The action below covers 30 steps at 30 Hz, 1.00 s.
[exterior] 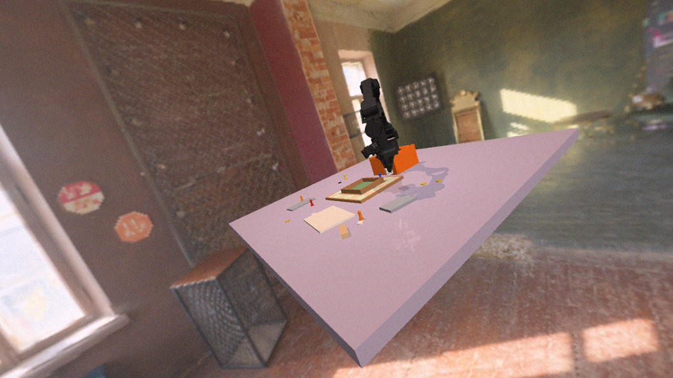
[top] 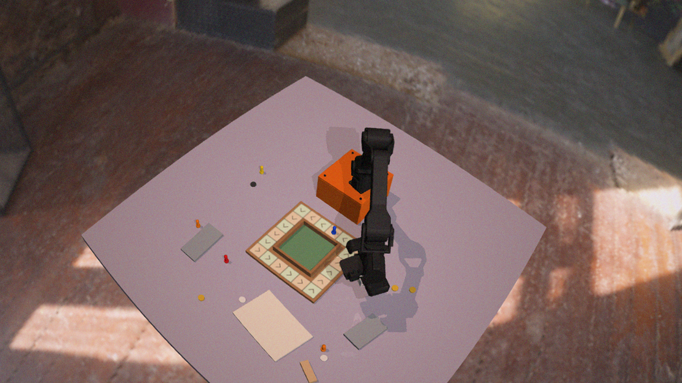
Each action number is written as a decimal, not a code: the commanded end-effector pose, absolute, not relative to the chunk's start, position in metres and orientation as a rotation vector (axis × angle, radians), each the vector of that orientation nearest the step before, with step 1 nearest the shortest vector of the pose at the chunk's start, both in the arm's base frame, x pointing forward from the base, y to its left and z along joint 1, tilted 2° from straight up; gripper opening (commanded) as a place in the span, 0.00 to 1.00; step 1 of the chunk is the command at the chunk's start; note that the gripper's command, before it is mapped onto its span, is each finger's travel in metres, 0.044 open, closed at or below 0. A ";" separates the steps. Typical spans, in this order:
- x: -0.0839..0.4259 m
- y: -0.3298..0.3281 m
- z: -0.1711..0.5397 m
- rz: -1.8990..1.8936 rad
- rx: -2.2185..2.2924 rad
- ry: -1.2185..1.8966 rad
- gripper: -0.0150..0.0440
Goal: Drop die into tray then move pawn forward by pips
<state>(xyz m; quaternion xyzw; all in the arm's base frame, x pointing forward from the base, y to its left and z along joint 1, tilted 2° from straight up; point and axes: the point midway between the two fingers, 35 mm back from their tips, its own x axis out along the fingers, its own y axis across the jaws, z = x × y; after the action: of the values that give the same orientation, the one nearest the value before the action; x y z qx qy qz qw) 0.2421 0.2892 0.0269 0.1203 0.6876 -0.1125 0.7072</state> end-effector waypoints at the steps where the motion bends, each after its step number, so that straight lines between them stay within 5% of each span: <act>1: 0.238 0.284 0.060 -0.261 0.275 1.521 0.25; 30: 0.281 0.148 0.043 -0.032 0.019 1.533 0.25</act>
<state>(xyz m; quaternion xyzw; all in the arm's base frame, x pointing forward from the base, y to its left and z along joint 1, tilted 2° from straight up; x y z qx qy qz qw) 0.2795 0.1678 0.0471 0.0284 0.6941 -0.0285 0.7188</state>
